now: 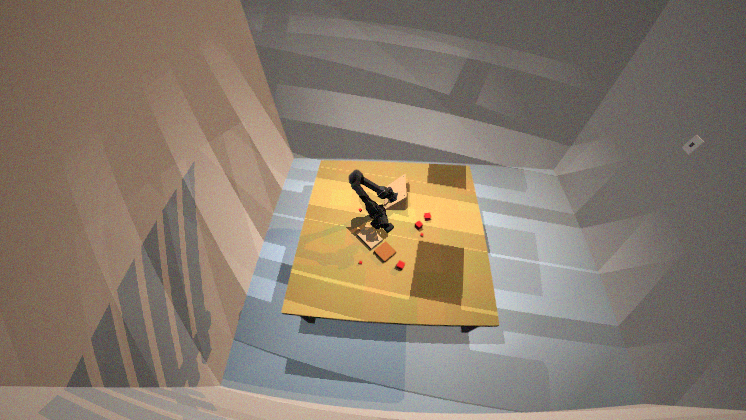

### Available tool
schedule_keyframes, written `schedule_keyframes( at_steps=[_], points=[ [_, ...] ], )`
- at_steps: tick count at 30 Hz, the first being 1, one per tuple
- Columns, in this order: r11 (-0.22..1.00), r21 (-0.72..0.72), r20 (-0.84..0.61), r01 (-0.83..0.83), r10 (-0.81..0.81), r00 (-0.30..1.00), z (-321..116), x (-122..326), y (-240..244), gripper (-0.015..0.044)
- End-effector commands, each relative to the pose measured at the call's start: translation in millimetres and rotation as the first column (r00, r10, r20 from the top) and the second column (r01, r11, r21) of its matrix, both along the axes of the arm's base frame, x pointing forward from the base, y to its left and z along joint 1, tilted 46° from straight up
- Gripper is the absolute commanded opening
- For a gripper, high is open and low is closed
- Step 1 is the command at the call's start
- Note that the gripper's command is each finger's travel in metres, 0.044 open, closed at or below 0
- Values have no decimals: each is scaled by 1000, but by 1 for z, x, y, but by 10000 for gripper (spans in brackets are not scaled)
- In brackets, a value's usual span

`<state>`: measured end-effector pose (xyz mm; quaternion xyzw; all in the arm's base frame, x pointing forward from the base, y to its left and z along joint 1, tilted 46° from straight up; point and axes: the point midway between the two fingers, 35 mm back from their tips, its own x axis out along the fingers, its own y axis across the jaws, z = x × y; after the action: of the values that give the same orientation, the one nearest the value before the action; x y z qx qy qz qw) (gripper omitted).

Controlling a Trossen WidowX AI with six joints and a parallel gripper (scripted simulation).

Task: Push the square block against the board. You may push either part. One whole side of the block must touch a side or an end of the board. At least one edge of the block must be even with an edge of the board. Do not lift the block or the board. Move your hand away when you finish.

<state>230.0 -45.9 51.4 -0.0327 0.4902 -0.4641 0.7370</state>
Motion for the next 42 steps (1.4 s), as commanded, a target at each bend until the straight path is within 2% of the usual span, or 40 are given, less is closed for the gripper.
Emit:
schedule_keyframes(
  at_steps=[1,9,16,25,31,35,42],
  points=[
    [1000,7,23,-5,5,1000,25,-1,25,0],
    [1000,7,27,-13,13,1000,28,9,24,0],
    [999,27,65,21,-23,998,68,74,-1,0],
    [1000,5,35,-6,6,999,127,134,-49,0],
    [1000,4,34,-6,6,999,126,136,-52,0],
    [1000,2,35,-6,6,999,93,142,-87,0],
    [1000,1,35,-6,6,999,91,141,-88,0]
  ],
)
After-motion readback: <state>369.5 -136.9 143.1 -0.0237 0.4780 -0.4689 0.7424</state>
